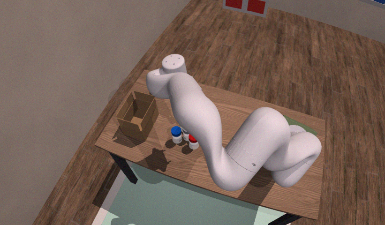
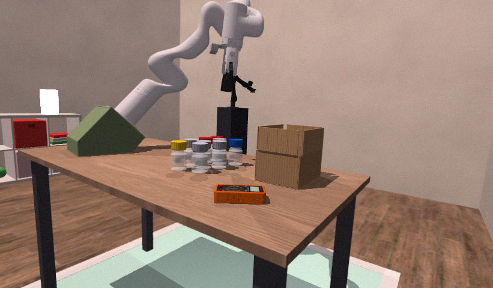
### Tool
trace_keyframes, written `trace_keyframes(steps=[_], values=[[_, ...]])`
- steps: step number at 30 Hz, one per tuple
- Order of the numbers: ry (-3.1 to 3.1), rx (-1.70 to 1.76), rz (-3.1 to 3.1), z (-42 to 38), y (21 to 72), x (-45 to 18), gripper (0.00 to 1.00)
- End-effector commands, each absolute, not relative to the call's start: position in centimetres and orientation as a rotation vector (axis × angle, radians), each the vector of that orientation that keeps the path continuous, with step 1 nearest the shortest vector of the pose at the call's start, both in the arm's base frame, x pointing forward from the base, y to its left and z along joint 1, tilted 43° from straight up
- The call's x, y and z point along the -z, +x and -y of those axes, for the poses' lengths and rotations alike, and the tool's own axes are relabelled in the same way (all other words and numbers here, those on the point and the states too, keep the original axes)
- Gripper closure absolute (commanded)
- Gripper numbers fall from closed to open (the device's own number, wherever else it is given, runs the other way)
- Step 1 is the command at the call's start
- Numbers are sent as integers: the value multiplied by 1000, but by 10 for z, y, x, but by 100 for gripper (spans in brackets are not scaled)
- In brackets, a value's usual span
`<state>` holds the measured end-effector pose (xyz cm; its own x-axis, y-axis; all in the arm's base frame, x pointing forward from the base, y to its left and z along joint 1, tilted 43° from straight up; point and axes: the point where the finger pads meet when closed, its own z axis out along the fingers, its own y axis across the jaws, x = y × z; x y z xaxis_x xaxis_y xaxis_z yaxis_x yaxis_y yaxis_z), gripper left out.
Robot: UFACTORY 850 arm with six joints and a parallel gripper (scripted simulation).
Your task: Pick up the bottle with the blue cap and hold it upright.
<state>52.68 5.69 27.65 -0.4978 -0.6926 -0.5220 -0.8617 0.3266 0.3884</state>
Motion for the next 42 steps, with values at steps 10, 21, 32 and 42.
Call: trace_keyframes(steps=[10, 21, 32, 42], values=[[-1303, -930, -2266, -23, 555, -286, 21], [-1307, -930, -2269, -24, 553, -285, 21], [-1307, -930, -2269, -24, 553, -285, 21], [-1307, -930, -2269, -24, 553, -285, 21]])
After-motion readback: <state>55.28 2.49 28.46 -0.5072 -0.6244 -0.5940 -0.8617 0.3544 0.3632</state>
